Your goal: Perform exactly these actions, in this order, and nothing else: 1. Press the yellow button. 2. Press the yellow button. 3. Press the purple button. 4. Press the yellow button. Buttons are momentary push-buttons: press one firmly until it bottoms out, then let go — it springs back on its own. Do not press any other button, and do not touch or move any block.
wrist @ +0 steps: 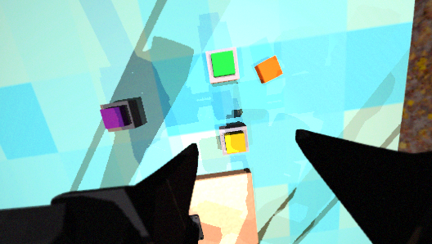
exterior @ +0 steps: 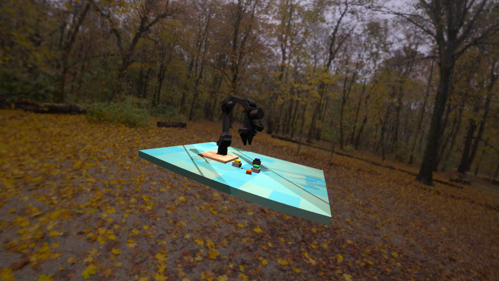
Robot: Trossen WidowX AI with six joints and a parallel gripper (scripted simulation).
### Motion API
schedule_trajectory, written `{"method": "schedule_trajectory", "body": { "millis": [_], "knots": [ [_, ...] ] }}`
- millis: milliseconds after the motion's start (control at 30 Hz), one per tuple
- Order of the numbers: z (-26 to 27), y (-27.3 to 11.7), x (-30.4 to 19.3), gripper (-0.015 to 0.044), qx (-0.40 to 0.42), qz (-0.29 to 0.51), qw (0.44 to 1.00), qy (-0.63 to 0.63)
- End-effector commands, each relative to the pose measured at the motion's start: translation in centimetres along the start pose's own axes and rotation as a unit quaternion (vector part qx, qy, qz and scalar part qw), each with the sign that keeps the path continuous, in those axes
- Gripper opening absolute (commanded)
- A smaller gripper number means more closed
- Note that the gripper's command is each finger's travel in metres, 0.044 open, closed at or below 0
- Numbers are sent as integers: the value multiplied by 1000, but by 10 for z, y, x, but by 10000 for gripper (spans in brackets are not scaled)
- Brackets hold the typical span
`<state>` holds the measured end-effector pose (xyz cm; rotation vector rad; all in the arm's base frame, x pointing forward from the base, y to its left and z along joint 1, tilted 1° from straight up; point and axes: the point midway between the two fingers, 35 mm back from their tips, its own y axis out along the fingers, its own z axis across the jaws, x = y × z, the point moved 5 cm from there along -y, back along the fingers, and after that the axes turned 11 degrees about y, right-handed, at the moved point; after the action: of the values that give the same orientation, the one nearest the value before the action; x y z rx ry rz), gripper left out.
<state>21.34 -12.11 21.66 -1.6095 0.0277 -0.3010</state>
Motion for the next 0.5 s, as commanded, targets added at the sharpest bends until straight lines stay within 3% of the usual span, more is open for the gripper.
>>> {"method": "schedule_trajectory", "body": {
  "millis": [0, 133, 333, 467],
  "knots": [
    [-11, 17, -31, 400, 6, 90, 996, 3],
    [-11, 17, -31, 400, 6, 90, 996, 3],
    [-11, 70, -40, 242, 6, 90, 996, 3],
    [-10, 77, -42, 138, 6, 90, 996, 3]
  ]
}}
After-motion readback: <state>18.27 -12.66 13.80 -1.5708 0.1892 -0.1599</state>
